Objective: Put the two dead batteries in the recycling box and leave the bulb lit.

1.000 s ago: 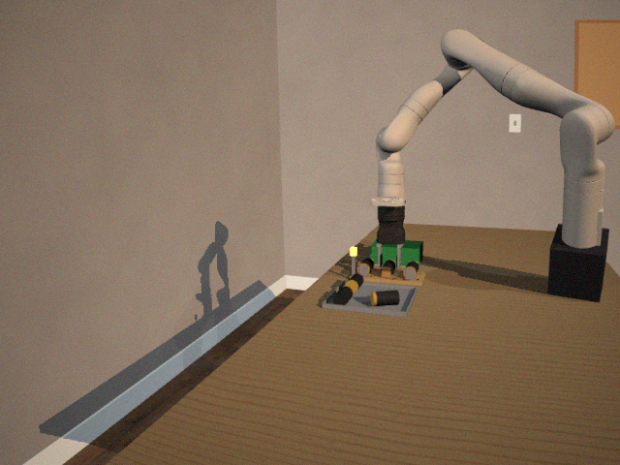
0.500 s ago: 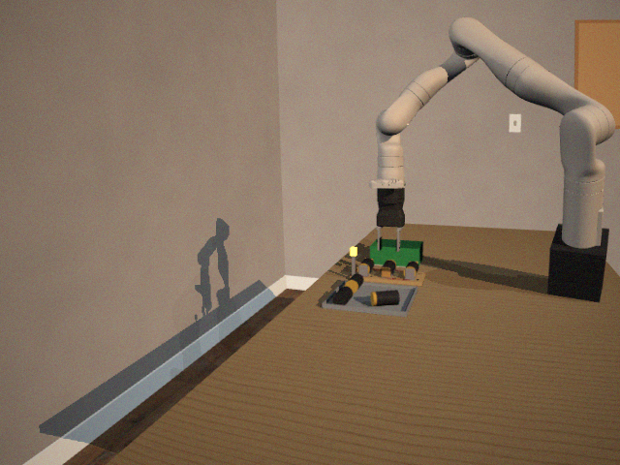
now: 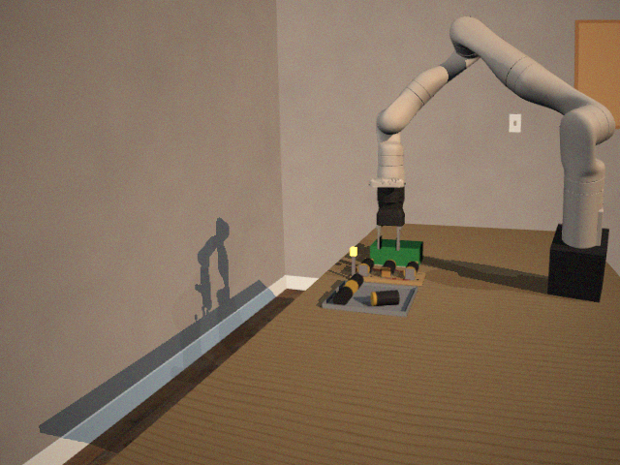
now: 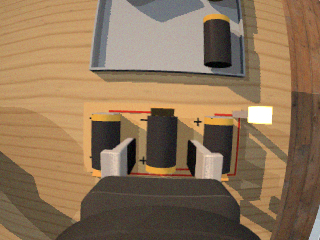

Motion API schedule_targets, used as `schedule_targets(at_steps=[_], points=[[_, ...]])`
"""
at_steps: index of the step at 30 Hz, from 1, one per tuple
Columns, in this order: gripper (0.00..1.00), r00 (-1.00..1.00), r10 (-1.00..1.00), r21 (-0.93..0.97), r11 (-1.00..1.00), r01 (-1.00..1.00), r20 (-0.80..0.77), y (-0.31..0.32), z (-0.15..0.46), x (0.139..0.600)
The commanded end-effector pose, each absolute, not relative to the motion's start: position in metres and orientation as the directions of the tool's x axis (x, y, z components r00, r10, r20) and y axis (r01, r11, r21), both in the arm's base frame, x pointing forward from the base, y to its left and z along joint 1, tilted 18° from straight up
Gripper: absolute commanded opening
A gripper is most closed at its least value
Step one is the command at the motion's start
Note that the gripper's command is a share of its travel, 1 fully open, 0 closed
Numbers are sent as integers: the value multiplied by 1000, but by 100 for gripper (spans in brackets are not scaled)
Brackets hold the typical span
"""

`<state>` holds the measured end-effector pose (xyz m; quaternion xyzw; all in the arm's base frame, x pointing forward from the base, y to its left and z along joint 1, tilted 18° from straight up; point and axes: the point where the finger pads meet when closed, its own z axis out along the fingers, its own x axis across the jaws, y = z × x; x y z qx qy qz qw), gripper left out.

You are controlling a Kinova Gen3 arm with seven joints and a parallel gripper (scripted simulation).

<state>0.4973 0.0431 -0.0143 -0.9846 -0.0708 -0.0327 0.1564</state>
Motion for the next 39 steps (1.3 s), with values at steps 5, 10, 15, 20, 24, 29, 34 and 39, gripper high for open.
schedule_targets(at_steps=[5, 10, 15, 20, 24, 29, 34, 39], points=[[90, 988, 129, -303, -941, 150, 88, 43, -14, 498], [90, 988, 129, -303, -941, 150, 88, 43, -14, 498], [90, 988, 129, -303, -941, 150, 88, 43, -14, 498], [90, 988, 129, -303, -941, 150, 88, 40, -5, 497], [90, 988, 129, -303, -941, 150, 88, 28, 32, 496], [90, 988, 129, -303, -941, 150, 88, 25, 41, 495], [90, 988, 129, -303, -941, 150, 88, 25, 41, 497], [90, 988, 129, -303, -941, 150, 88, 27, 42, 511]])
